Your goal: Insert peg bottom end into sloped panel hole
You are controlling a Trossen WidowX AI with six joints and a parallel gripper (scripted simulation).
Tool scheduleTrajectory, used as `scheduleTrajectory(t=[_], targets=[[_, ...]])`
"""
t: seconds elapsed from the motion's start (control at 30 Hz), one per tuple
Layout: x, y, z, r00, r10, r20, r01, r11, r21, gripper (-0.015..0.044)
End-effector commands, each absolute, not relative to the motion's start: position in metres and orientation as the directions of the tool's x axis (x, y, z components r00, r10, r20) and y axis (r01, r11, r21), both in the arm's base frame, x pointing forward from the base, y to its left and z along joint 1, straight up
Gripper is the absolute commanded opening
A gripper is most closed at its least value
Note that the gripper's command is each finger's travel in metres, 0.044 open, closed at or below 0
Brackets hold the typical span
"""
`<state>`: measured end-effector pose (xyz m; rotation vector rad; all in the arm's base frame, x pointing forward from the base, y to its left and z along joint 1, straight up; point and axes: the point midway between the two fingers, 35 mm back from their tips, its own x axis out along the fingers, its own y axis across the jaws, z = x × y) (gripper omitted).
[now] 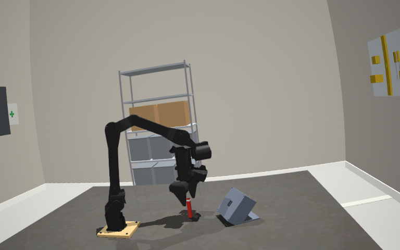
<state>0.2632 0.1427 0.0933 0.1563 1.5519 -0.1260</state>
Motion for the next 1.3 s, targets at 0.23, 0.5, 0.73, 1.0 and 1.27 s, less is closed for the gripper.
scheduleTrajectory(t=[0.23,0.5,0.73,1.0,1.27], targets=[[0.262,0.141,0.075,0.016,0.011,-1.000,0.174,0.985,0.014,0.0440],[0.262,0.142,0.070,0.015,0.017,-1.000,0.179,0.984,0.019,0.0414],[0.262,0.142,0.070,0.015,0.017,-1.000,0.179,0.984,0.019,0.0230],[0.262,0.142,0.070,0.015,0.017,-1.000,0.179,0.984,0.019,0.0040],[0.262,0.142,0.071,0.015,0.017,-1.000,0.179,0.984,0.019,0.0000]])
